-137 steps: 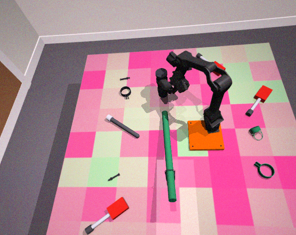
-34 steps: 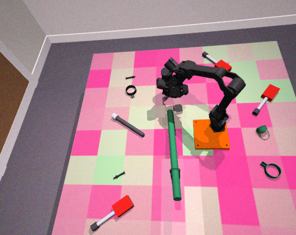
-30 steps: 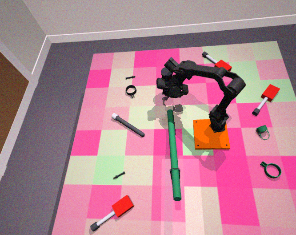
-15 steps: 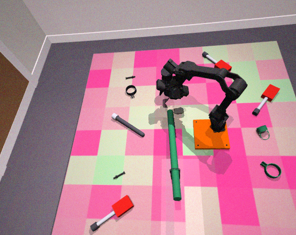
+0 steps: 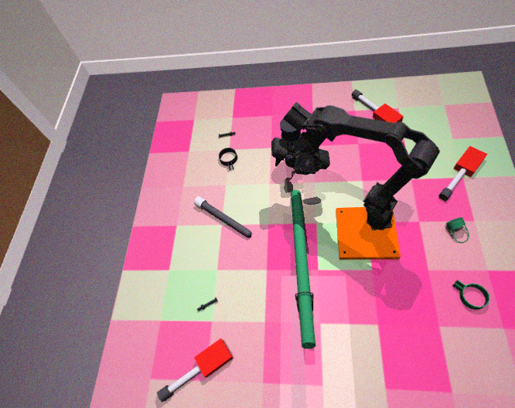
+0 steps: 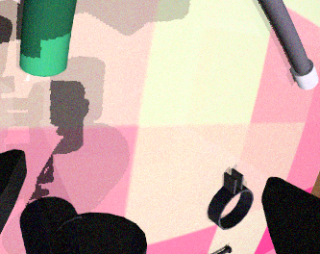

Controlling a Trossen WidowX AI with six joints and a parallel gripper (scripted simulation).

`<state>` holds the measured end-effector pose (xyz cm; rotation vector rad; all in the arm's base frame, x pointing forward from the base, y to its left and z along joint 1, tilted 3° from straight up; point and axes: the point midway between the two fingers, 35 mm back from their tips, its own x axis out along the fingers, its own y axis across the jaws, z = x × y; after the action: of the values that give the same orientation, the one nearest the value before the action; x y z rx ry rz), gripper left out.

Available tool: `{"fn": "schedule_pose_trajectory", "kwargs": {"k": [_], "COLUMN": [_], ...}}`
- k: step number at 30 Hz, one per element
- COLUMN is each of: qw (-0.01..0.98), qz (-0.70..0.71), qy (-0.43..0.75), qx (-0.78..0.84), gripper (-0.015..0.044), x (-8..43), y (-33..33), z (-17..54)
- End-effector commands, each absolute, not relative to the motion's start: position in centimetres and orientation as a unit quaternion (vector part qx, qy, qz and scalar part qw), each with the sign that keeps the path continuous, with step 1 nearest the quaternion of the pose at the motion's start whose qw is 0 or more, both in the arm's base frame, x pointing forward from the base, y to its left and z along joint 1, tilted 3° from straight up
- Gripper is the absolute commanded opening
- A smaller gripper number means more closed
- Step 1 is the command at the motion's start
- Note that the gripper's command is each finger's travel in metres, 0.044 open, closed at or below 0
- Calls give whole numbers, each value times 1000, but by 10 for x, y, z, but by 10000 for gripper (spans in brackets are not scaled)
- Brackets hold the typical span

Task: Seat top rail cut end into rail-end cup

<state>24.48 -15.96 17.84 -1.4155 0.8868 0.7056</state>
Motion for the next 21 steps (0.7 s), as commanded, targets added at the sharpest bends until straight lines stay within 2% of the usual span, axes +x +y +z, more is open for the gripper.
{"fn": "schedule_pose_trajectory", "kwargs": {"k": [1, 11, 21], "qw": [644, 802, 863], "qz": [289, 123, -30], "qy": [401, 489, 497], "qx": [-584, -320, -85], "gripper": [440, 440, 440], "x": [247, 254, 243], "y": [-152, -93, -48], "z": [184, 222, 254]}}
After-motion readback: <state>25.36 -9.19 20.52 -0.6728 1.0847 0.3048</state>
